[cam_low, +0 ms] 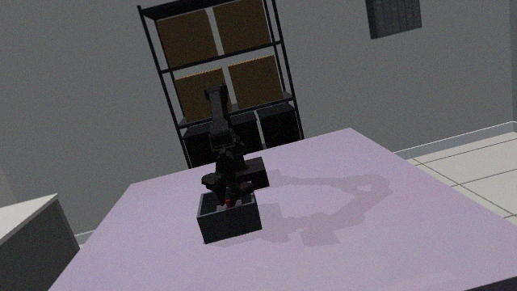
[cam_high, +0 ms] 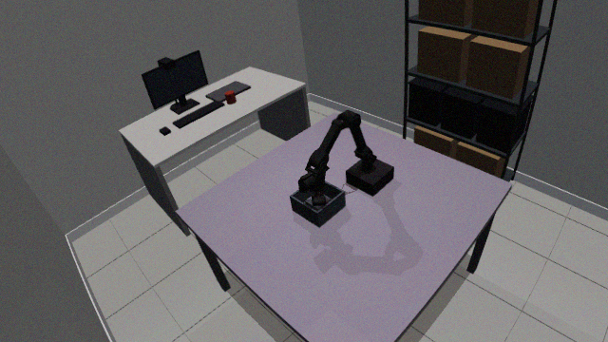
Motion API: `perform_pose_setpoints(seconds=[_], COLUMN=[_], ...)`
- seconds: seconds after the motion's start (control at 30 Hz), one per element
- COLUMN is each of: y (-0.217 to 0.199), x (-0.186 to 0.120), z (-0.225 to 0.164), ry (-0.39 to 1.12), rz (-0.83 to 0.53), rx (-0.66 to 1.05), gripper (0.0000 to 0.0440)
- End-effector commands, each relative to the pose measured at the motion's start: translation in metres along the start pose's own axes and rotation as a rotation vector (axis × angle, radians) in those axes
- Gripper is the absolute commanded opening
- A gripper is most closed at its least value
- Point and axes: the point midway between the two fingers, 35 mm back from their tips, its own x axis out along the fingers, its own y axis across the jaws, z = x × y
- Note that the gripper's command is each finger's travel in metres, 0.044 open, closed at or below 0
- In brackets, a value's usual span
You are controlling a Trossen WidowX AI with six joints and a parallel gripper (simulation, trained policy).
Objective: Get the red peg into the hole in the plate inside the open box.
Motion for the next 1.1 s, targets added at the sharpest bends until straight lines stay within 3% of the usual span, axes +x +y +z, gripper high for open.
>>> perform_pose_setpoints(seconds=[0.0,0.23,0.6,1.07], y=[0.006,0.025,0.068,0.069], x=[0.001,-0.009,-0.037,-0.038], z=[0.01,0.033,0.067,0.067], ry=[0.005,0.016,-0.015,-0.016], rz=[0.025,0.092,0.247,0.25], rx=[-0.008,-0.018,-0.049,-0.05], gripper=[0.026,0.044,0.044,0.044])
